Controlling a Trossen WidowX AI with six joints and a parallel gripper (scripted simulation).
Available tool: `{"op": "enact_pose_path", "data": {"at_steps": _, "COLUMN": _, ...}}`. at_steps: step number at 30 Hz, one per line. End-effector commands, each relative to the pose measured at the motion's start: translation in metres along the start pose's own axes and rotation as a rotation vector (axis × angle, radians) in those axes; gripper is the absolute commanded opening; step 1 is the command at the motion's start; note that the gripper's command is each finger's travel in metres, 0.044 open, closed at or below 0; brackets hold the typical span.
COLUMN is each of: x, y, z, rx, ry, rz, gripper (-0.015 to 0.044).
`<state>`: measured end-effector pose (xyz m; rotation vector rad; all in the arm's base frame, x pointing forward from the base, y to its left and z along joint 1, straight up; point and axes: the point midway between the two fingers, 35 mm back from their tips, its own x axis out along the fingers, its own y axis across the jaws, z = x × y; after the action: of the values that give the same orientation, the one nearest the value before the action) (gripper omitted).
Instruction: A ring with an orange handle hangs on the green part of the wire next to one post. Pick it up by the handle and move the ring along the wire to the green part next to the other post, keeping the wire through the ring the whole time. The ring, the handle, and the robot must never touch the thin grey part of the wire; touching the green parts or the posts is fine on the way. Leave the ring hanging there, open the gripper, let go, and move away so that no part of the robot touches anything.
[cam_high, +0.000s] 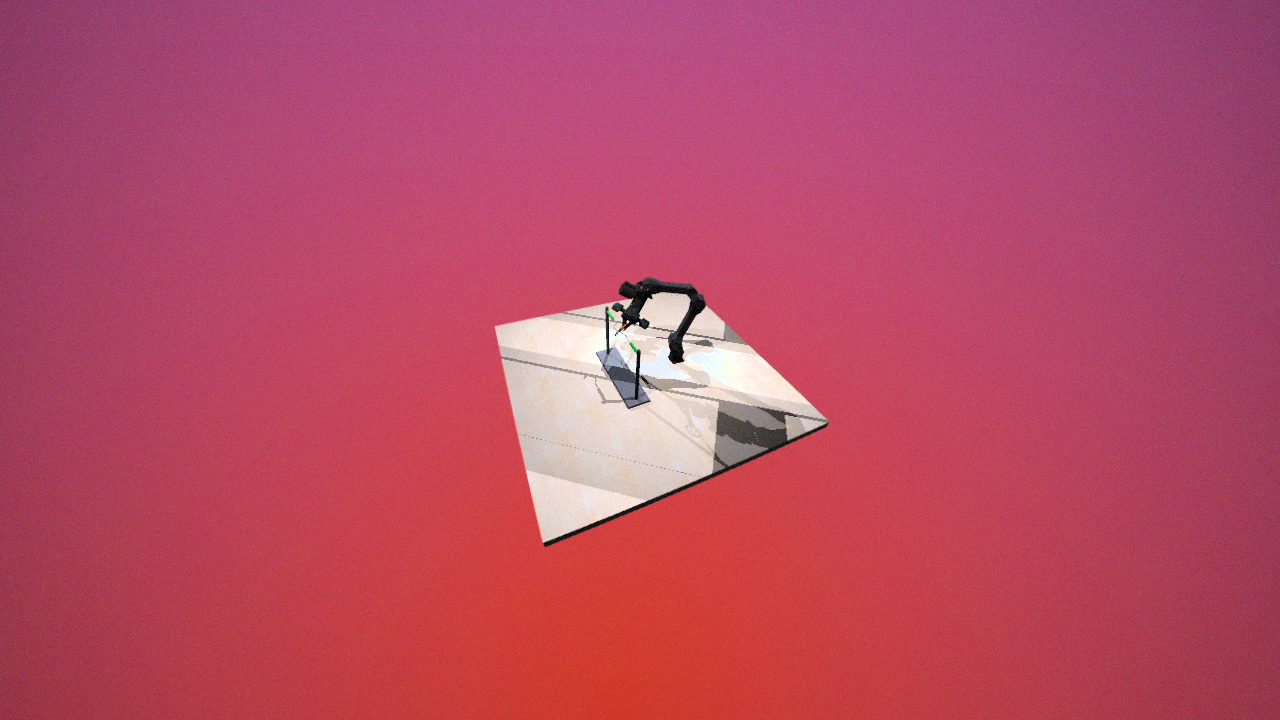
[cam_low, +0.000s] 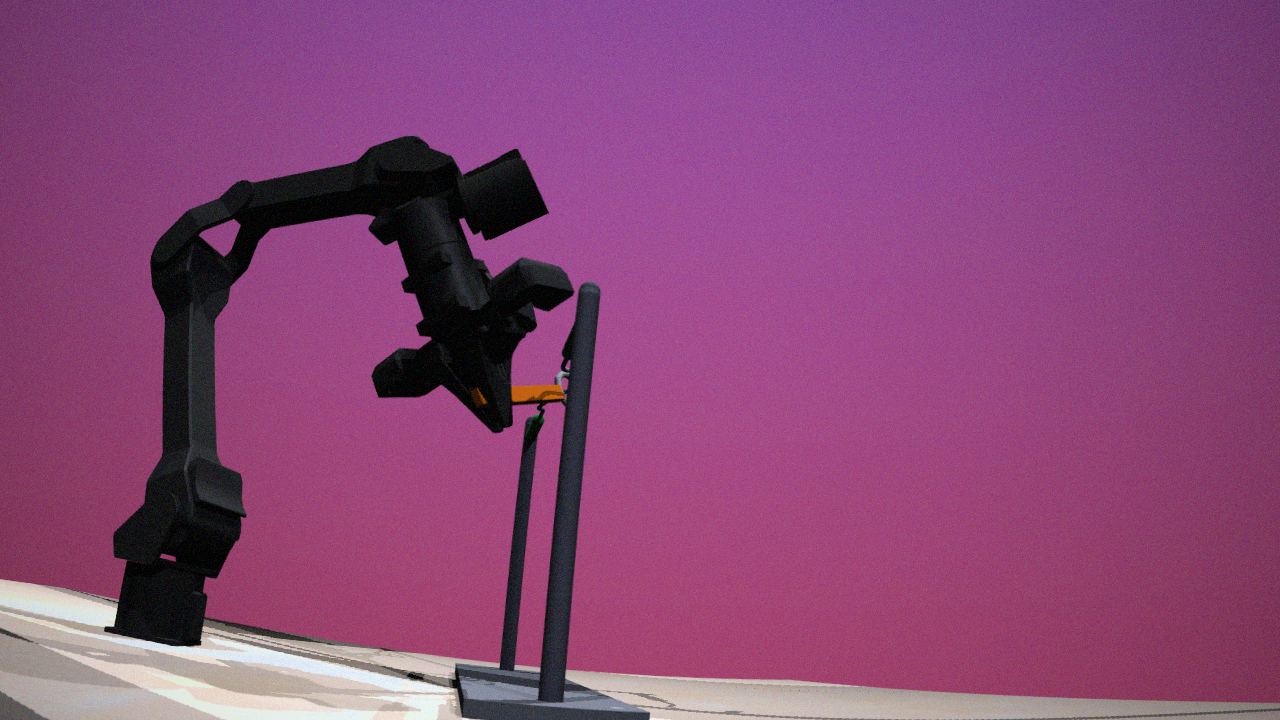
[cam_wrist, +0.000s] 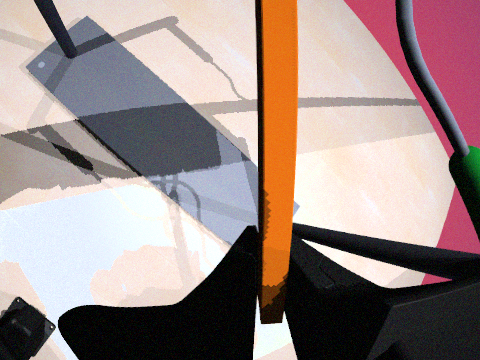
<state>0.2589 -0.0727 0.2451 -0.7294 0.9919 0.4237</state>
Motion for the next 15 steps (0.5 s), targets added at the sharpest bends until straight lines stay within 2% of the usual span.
{"op": "enact_pose_path", "data": {"at_steps": 1, "x": -0.001, "y": -0.003, "z": 0.001, "rx": -0.057, "ry": -0.010, "rz": 0.003, "gripper": -0.0150}}
{"op": "enact_pose_path", "data": {"at_steps": 15, "x": -0.002, "y": 0.018, "z": -0.002, "rx": 0.005, "ry": -0.016, "rz": 0.022, "gripper": -0.0150}}
